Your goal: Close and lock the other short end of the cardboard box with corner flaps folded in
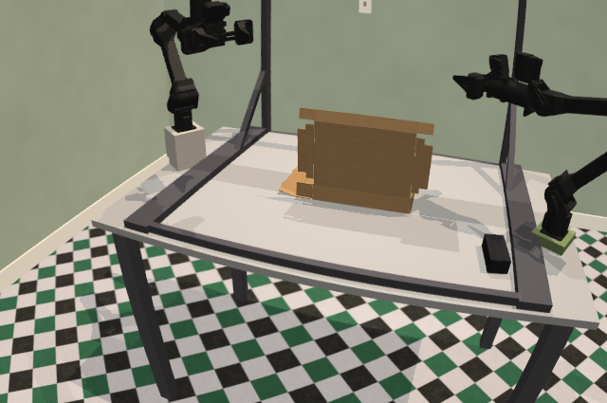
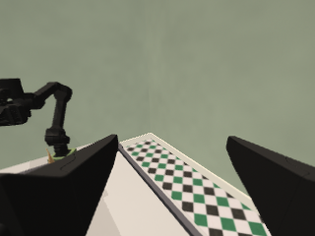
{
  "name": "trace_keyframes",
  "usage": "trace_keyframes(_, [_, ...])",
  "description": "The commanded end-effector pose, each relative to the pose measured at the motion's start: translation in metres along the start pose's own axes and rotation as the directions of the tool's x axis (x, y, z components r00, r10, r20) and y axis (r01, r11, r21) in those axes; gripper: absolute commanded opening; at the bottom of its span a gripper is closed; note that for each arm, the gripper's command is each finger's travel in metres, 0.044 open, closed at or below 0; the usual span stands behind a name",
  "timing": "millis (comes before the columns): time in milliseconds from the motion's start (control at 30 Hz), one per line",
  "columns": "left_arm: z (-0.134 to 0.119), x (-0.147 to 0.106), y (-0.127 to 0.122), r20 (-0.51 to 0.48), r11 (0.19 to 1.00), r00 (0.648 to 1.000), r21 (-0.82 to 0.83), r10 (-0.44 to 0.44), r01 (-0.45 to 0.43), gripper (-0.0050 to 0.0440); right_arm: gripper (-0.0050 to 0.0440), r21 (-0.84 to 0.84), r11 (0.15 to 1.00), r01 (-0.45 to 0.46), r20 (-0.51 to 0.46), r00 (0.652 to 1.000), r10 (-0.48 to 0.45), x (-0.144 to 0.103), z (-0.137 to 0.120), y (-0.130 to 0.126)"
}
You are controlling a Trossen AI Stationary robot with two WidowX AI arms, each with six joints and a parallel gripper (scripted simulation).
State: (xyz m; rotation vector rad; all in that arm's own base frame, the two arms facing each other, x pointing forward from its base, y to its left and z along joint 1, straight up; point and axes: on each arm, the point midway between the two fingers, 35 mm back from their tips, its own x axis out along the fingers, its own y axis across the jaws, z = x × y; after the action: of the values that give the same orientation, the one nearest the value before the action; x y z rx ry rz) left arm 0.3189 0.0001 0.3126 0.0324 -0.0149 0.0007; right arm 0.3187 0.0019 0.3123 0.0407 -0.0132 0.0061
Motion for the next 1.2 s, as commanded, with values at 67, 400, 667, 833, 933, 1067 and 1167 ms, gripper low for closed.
trace_keyframes(67, [-0.003,0.024,0.004,-0.109,0.968,0.994,0.249,0.015,0.013,0.0270,0.0269,0.289,0.957,-0.021,-0.134,0.989,0.062,0.022,-0.010,0.023])
trace_keyframes(400, [-0.030,0.062,0.009,-0.320,0.779,0.947,0.602,0.035,0.175,0.0078,0.0247,0.635,0.760,0.141,-0.381,0.912,0.150,0.049,-0.046,0.065])
trace_keyframes(667, [-0.066,0.095,0.015,-0.525,0.435,0.849,0.778,0.055,0.453,0.0058,0.0247,0.756,0.432,0.492,-0.614,0.761,0.208,0.062,-0.089,0.112])
trace_keyframes(833, [-0.088,0.109,0.019,-0.628,0.203,0.776,0.769,0.066,0.606,0.0058,0.0247,0.689,0.231,0.687,-0.725,0.654,0.219,0.061,-0.113,0.138])
trace_keyframes(933, [-0.098,0.115,0.020,-0.666,0.106,0.742,0.745,0.070,0.659,0.0058,0.0247,0.640,0.150,0.753,-0.765,0.606,0.218,0.060,-0.123,0.149])
trace_keyframes(1067, [-0.117,0.124,0.023,-0.739,-0.091,0.670,0.664,0.077,0.742,0.0058,0.0247,0.515,-0.015,0.857,-0.837,0.506,0.207,0.055,-0.143,0.169])
trace_keyframes(1167, [-0.133,0.130,0.025,-0.787,-0.237,0.611,0.580,0.082,0.779,0.0058,0.0247,0.409,-0.137,0.902,-0.883,0.429,0.191,0.049,-0.158,0.184])
